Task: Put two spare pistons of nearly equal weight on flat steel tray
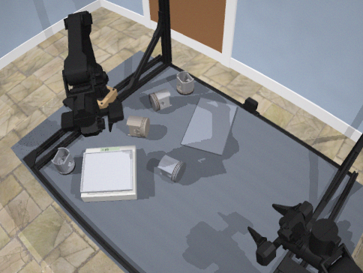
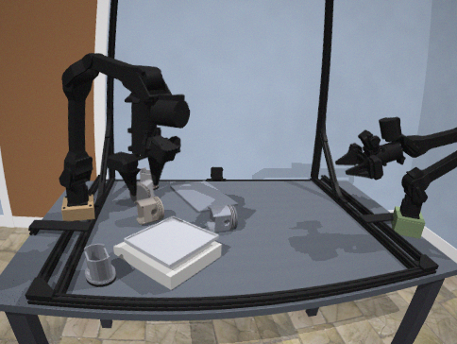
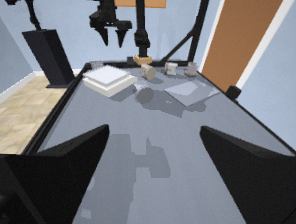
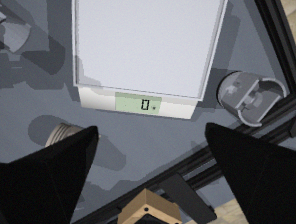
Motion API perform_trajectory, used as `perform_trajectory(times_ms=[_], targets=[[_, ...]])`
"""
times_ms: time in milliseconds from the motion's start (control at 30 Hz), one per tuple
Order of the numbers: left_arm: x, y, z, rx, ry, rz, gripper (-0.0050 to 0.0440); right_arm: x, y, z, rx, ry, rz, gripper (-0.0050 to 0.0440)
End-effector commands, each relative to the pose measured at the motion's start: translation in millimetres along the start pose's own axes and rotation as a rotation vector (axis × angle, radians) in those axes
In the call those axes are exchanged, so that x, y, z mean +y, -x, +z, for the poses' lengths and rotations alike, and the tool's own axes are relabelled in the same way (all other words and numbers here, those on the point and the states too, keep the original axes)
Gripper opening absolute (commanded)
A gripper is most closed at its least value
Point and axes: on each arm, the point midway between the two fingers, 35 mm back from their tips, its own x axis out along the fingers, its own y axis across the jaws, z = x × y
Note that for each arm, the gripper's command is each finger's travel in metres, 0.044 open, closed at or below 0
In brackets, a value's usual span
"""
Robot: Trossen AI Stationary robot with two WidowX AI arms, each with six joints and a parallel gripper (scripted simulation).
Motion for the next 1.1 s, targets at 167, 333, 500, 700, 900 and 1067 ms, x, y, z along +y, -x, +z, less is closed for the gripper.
perform_trajectory(times_ms=[167, 333, 500, 700, 900, 1067], targets=[[34, 0, -1, 0.001, 0.044, 0.120, 0.0440, 0, -2, 2, 0.015, -0.006, -0.003, 0.0378], [59, 3, -2, 0.001, 0.086, 0.234, 0.0440, 3, -2, -2, 0.013, 0.020, -0.003, 0.0378], [84, 7, -3, 0.001, 0.113, 0.309, 0.0440, 21, -2, -20, 0.013, 0.153, -0.002, 0.0378], [107, 14, -6, 0.001, 0.145, 0.397, 0.0440, 38, -2, -38, 0.013, 0.287, -0.002, 0.0378], [130, 24, -9, 0.001, 0.175, 0.479, 0.0440, 55, -2, -56, 0.013, 0.420, -0.001, 0.0378], [152, 35, -13, 0.001, 0.205, 0.561, 0.0440, 73, -2, -74, 0.013, 0.553, 0.000, 0.0378]])
